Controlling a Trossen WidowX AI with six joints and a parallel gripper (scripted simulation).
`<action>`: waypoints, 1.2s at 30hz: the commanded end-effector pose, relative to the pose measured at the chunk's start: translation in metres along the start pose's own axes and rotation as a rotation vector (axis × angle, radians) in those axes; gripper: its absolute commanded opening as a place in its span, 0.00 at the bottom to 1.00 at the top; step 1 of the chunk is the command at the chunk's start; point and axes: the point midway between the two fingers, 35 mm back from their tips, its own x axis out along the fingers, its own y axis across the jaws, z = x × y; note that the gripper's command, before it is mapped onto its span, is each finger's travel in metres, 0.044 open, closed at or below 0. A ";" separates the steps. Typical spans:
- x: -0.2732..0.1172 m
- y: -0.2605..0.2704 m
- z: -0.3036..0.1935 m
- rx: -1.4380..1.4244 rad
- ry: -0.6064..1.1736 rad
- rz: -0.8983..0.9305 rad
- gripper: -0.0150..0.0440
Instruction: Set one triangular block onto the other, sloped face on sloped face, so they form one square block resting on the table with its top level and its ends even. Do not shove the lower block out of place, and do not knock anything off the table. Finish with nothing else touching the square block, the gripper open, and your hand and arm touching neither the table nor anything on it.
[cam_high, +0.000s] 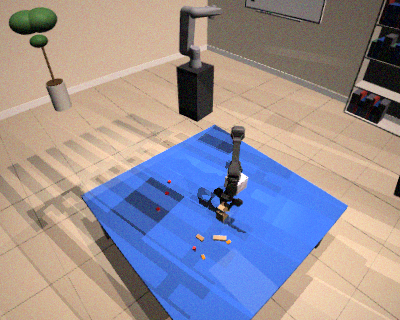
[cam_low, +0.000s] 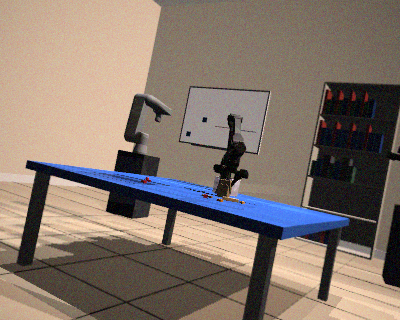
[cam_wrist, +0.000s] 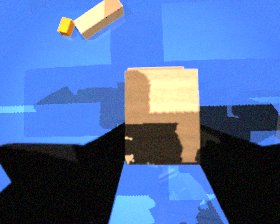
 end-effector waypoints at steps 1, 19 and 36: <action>0.000 0.001 0.000 -0.006 -0.001 0.003 0.25; 0.009 0.001 0.000 -0.006 -0.001 0.003 0.25; 0.020 0.001 0.000 -0.007 -0.001 0.004 0.25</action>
